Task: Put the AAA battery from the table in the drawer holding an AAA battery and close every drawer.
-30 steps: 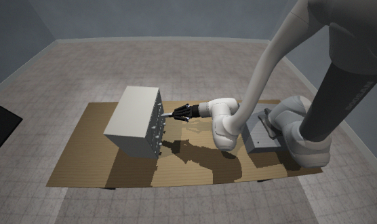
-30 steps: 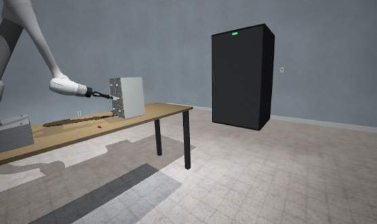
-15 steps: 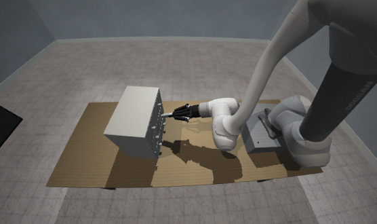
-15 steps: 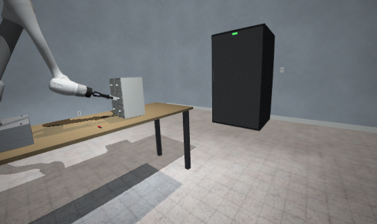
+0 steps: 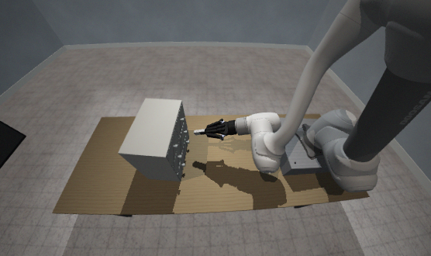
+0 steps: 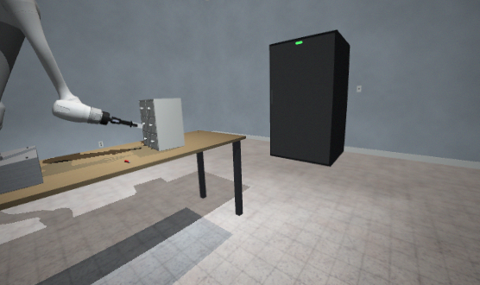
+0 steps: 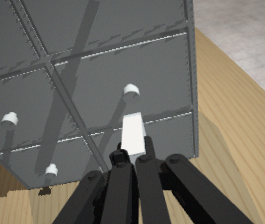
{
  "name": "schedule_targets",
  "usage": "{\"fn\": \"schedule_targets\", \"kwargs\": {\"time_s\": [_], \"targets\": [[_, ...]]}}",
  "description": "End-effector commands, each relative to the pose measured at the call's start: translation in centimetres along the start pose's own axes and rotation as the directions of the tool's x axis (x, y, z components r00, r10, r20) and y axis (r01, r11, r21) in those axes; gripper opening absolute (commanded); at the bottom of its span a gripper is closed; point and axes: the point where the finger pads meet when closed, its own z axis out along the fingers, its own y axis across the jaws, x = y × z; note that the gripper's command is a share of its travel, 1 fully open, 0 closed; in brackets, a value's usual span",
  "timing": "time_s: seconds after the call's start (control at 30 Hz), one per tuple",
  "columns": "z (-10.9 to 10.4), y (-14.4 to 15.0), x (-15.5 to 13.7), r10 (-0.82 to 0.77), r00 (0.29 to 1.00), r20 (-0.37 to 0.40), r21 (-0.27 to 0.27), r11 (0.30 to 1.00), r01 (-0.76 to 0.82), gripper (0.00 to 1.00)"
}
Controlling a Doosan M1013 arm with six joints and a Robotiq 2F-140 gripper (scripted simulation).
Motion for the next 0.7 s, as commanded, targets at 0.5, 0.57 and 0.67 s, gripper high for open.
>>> {"fn": "schedule_targets", "kwargs": {"time_s": [0.5, 0.57, 0.67], "targets": [[-5.2, 0.0, -0.2, 0.0, 1.0, 0.0, 0.0, 1.0, 0.0, 0.0], [-5.9, 0.0, -0.1, 0.0, 1.0, 0.0, 0.0, 1.0, 0.0, 0.0], [-6.2, 0.0, -0.1, 0.0, 1.0, 0.0, 0.0, 1.0, 0.0, 0.0]]}}
